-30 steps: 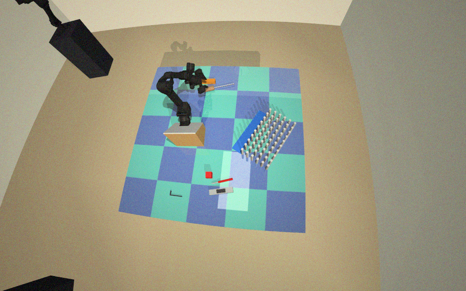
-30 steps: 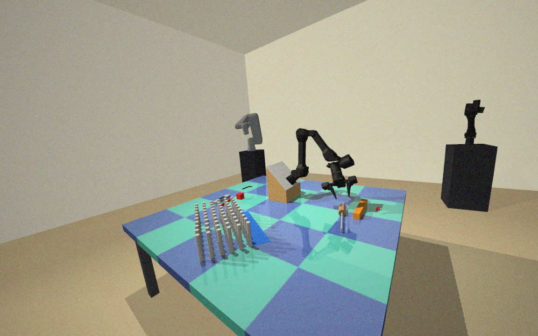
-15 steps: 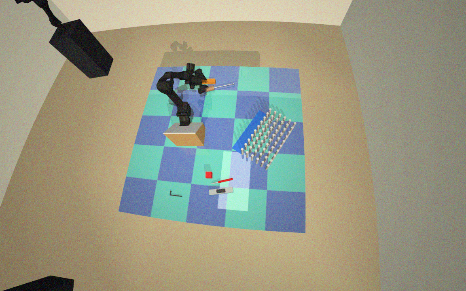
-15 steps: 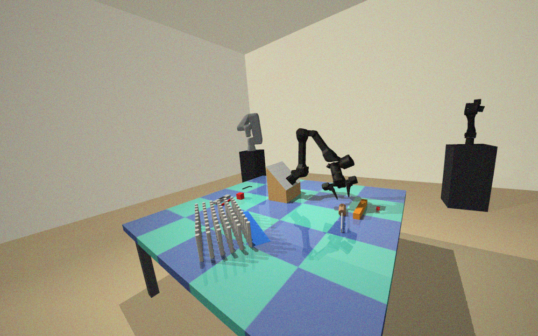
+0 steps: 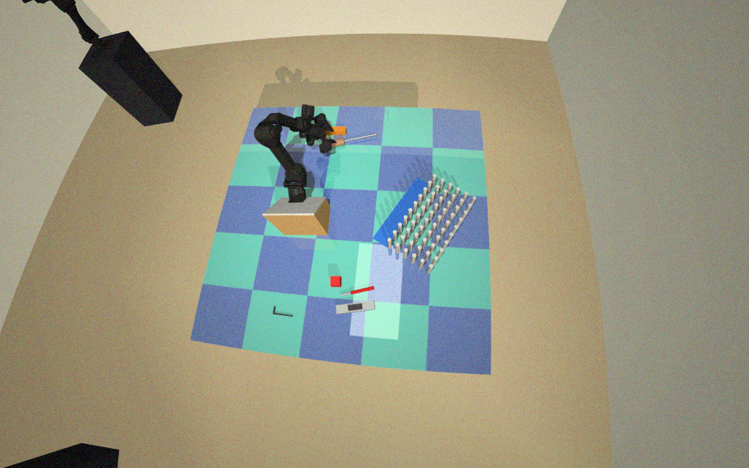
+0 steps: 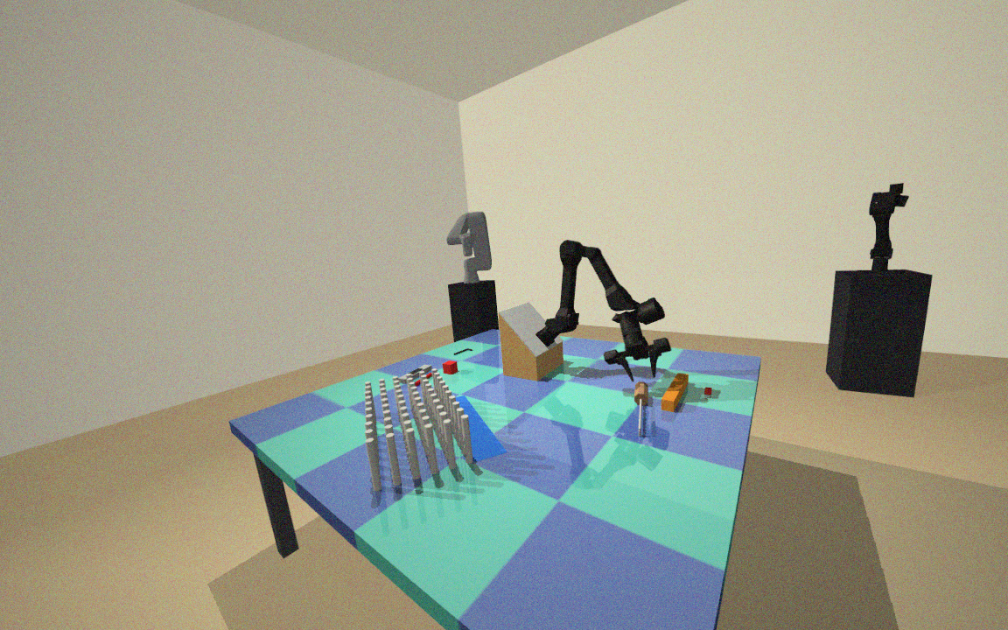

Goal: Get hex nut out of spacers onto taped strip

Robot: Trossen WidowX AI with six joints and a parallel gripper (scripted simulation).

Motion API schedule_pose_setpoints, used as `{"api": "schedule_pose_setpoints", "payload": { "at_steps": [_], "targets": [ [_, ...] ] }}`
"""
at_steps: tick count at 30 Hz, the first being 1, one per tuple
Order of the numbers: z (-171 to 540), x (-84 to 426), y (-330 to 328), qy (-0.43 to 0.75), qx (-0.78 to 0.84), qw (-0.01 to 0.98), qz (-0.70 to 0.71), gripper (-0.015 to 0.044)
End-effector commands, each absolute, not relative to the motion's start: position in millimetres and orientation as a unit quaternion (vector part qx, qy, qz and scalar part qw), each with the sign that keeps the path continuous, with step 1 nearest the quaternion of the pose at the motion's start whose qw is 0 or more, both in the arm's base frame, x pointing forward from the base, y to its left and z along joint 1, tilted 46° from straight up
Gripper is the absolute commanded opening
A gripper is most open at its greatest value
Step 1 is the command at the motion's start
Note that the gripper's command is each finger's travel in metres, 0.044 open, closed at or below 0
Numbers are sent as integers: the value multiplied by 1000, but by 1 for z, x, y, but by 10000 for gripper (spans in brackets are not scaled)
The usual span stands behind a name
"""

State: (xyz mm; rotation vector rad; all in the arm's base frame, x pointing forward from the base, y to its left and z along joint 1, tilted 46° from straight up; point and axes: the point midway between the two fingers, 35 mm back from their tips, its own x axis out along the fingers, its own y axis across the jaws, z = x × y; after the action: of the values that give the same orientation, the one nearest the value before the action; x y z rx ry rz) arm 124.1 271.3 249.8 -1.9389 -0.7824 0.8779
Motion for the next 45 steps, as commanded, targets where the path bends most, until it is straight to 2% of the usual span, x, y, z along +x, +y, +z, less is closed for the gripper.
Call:
{"api": "schedule_pose_setpoints", "payload": {
  "at_steps": [1,25,44,45],
  "targets": [
    [242,125,277,-309,-776,423,352,280],
    [214,126,300,-309,-776,423,353,280],
    [214,126,300,-309,-776,423,353,153],
    [215,127,300,-309,-776,423,353,127]
  ]
}}
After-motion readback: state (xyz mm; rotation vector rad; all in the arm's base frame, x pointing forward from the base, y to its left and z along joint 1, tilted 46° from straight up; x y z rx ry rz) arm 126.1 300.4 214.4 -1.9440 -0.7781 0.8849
